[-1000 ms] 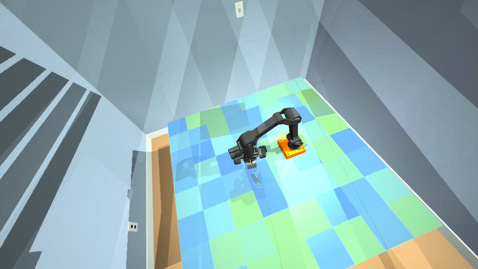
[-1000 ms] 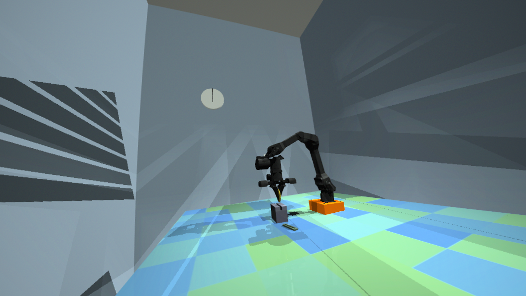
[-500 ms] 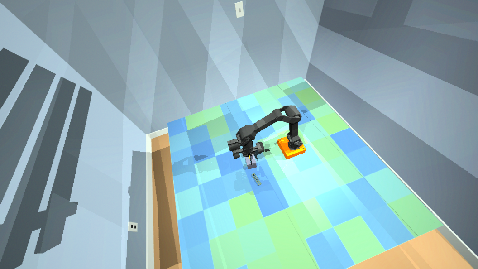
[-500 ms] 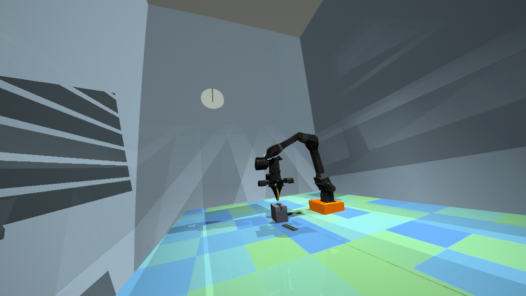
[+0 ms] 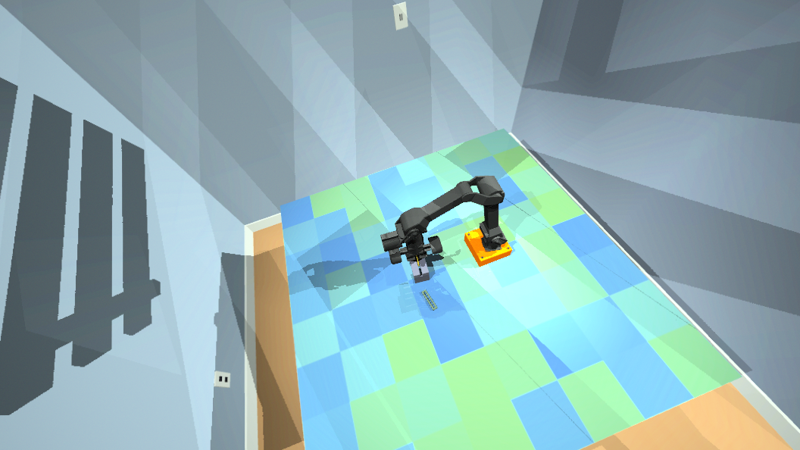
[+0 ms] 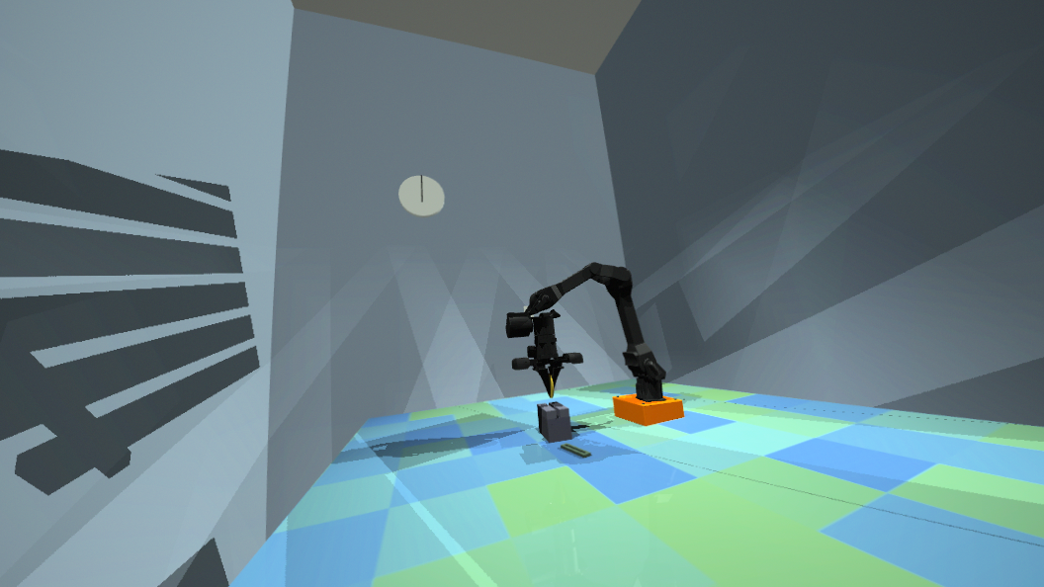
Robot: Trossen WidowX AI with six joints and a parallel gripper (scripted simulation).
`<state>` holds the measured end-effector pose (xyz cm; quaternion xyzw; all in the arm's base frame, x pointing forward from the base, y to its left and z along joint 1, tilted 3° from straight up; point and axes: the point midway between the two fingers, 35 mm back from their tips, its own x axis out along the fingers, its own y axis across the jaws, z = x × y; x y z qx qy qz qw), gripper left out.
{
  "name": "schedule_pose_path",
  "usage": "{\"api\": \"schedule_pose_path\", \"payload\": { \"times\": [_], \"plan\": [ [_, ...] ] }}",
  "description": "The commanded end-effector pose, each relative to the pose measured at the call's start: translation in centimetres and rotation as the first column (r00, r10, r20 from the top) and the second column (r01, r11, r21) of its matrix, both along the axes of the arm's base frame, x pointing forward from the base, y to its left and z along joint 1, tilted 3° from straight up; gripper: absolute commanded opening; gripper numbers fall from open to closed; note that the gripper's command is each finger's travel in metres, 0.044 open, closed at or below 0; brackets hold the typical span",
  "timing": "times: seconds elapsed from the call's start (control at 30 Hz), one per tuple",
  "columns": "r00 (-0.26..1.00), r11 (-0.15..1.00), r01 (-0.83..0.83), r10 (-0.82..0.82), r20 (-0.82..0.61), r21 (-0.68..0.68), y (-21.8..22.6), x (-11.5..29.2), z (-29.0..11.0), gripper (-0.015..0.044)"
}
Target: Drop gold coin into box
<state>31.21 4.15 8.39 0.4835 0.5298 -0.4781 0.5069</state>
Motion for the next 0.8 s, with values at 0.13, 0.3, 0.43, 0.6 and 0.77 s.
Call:
{"api": "schedule_pose_path", "payload": {
  "times": [0.13,0.3,0.43,0.6,0.77],
  "plan": [
    [1.000,1.000,0.002,-0.002,0.002,0.000,-0.33,-0.10,-0.08,0.0000],
    [1.000,1.000,-0.004,0.004,0.002,0.000,-0.73,-0.24,-0.33,0.0000],
    [1.000,1.000,-0.007,0.007,0.002,0.000,-0.86,-0.32,-0.48,0.0000],
    [1.000,1.000,-0.007,0.007,0.002,0.000,-0.75,-0.46,-0.44,0.0000],
    [1.000,1.000,-0.007,0.007,0.002,0.000,-0.63,-0.42,-0.33,0.0000]
  ]
}}
